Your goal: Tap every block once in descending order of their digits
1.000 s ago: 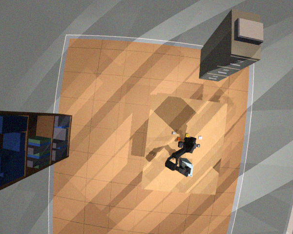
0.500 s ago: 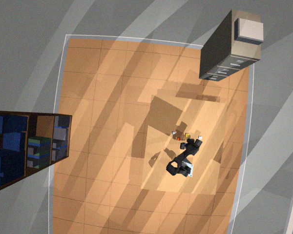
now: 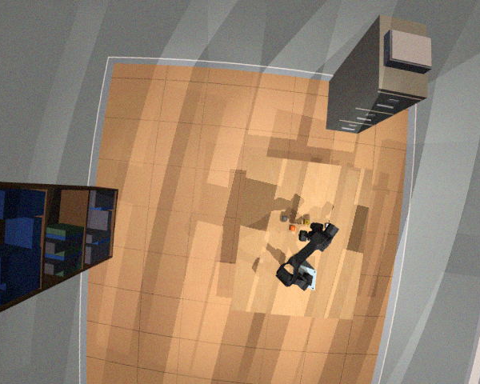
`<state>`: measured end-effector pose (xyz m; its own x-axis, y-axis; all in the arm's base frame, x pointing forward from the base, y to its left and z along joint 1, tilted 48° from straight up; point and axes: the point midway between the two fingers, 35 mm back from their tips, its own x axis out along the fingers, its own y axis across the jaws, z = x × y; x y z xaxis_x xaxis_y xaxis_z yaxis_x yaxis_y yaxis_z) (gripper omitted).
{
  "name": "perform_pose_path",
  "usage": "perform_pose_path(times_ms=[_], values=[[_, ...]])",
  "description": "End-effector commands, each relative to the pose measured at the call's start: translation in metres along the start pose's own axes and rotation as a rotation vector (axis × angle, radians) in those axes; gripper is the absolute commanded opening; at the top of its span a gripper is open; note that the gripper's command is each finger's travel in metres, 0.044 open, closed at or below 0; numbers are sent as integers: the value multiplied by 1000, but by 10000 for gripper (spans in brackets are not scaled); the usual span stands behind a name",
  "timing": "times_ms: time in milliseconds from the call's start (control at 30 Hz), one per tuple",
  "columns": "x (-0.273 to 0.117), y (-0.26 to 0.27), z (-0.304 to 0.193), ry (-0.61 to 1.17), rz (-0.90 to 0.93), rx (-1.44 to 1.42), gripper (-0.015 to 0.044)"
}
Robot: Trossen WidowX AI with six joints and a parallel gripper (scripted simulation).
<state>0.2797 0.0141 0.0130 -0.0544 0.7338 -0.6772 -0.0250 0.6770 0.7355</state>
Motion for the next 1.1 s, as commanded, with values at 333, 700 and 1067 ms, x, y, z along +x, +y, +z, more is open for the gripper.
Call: perform_pose_path(times_ms=[333,700,1067], values=[[17,-12,66,-1,2,-2,20],[84,-10,65,-1,7,-3,20],[101,-10,65,-1,7,-3,20]])
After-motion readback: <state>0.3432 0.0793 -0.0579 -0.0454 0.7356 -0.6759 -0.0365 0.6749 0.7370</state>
